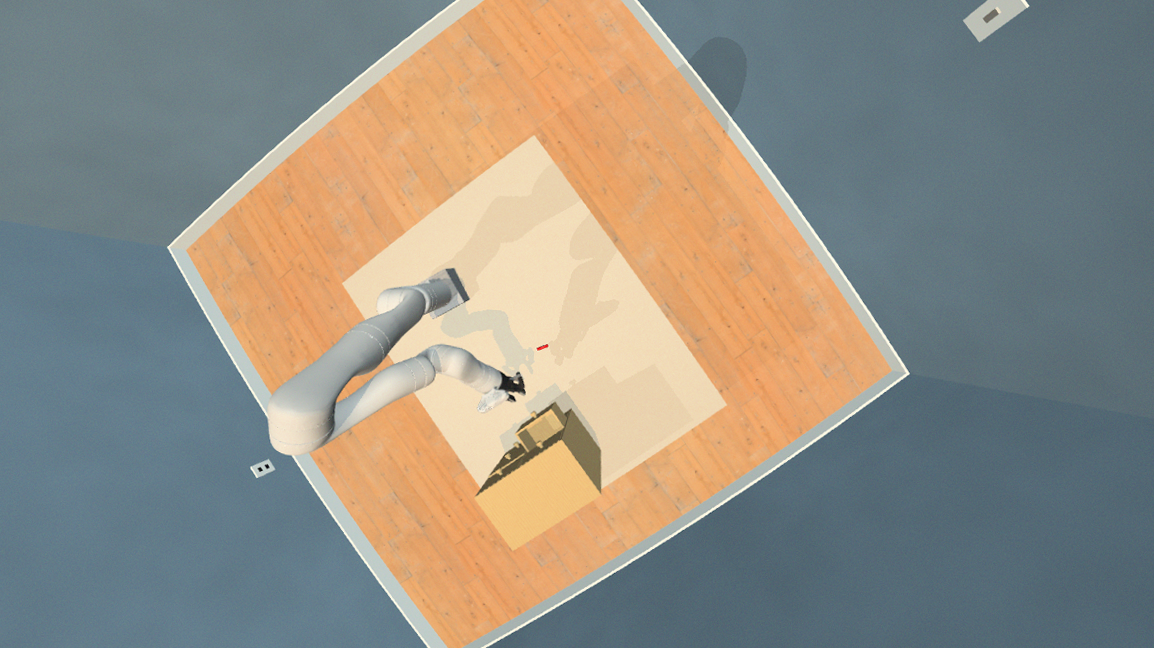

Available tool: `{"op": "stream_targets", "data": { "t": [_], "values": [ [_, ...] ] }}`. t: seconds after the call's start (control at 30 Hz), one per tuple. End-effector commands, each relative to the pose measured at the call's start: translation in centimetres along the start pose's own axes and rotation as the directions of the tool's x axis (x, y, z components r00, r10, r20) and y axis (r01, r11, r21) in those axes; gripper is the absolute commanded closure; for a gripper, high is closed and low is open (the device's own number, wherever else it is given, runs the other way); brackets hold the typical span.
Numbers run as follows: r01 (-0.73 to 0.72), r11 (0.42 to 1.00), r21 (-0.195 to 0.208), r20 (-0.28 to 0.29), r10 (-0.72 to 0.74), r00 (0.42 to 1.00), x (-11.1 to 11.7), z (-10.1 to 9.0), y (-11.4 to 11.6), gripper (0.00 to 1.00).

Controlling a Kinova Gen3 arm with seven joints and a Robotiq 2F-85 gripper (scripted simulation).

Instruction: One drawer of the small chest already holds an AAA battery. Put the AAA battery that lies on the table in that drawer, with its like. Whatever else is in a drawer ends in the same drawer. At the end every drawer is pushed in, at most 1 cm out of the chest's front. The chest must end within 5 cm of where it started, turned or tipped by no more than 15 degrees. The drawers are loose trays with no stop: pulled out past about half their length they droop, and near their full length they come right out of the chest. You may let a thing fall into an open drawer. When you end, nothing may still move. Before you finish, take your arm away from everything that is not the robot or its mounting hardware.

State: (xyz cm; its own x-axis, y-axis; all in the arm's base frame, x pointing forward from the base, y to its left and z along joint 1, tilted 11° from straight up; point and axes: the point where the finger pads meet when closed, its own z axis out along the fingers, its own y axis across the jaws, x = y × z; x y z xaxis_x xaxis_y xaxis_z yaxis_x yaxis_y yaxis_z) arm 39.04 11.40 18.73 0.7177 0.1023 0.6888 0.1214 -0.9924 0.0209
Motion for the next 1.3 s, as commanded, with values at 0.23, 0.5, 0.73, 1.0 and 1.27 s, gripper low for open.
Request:
{"op": "stream_targets", "data": {
  "t": [0.23, 0.5, 0.73, 1.0, 1.27],
  "values": [
    [0.002, 1.000, 0.006, 0.002, -0.002, 1.000, 0.0, -0.7, 0.0, 0.67],
    [0.002, 1.000, 0.005, 0.040, -0.002, 0.999, 0.0, -1.5, 0.0, 0.67],
    [0.002, 1.000, 0.001, 0.106, -0.002, 0.994, -0.2, -2.8, 0.2, 0.67],
    [0.001, 1.000, 0.001, 0.177, -0.001, 0.984, -0.5, -4.1, 0.0, 0.67],
    [0.002, 1.000, -0.007, 0.266, 0.000, 0.964, -0.5, -6.2, 0.3, 0.67]
  ]
}}
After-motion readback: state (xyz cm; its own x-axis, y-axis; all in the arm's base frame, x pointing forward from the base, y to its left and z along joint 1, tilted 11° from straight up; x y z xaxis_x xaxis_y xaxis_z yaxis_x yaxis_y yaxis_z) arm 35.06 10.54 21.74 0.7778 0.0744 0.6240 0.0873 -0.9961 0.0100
